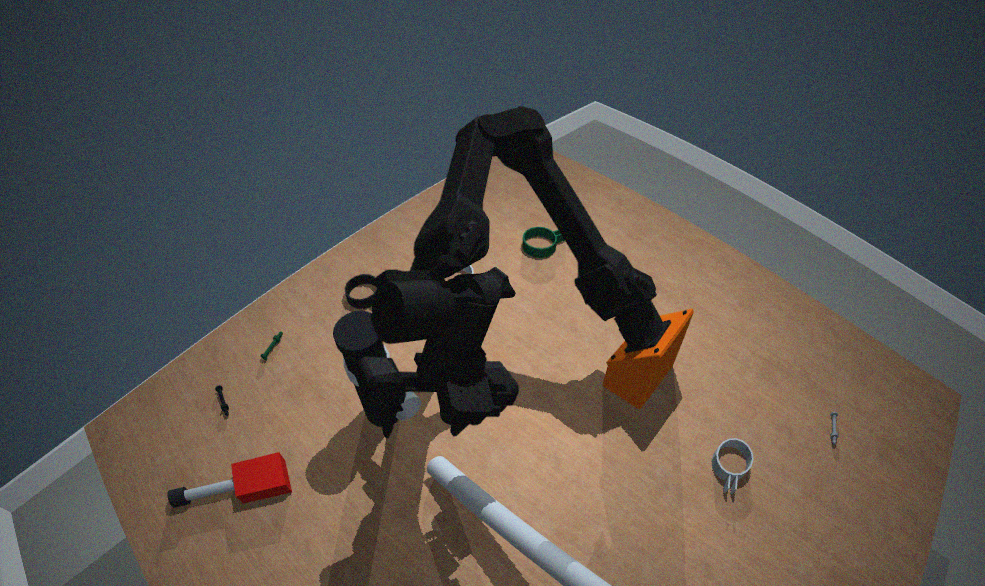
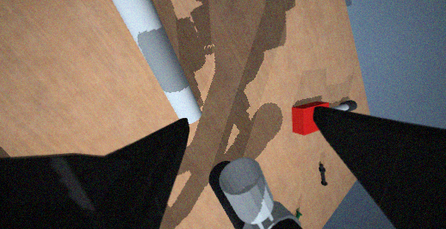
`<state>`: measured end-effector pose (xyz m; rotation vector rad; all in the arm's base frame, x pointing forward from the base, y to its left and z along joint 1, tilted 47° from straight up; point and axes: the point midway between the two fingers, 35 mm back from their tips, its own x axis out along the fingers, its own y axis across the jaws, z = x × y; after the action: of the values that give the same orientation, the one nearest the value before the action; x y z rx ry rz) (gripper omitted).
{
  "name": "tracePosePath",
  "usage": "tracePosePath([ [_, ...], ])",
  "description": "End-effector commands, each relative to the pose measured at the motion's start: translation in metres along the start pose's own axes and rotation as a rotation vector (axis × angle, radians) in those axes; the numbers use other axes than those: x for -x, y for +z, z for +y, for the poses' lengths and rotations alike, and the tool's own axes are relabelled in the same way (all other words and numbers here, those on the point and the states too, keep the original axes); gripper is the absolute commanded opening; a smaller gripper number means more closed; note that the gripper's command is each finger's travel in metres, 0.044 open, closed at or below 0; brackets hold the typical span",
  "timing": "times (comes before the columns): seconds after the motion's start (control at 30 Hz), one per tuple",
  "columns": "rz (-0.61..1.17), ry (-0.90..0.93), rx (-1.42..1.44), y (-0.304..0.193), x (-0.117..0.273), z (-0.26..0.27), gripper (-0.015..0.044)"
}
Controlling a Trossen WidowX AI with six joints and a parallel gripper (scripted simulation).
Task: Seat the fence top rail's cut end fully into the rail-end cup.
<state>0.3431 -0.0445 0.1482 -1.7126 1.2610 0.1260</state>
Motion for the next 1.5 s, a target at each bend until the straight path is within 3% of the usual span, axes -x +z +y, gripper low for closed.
tracePosePath([
  [0.0,-0.001,0.019,-0.314,0.029,0.014,0.001,0.044],
  [0.5,0.004,-0.001,-1.18,0.099,0.069,0.012,0.044],
  [1.0,0.003,-0.003,-1.201,0.101,0.071,0.012,0.044],
  [1.13,0.047,0.034,-1.032,0.103,0.061,0.014,0.044],
  [1.47,0.154,0.364,-0.038,0.106,0.003,0.029,0.044],
])
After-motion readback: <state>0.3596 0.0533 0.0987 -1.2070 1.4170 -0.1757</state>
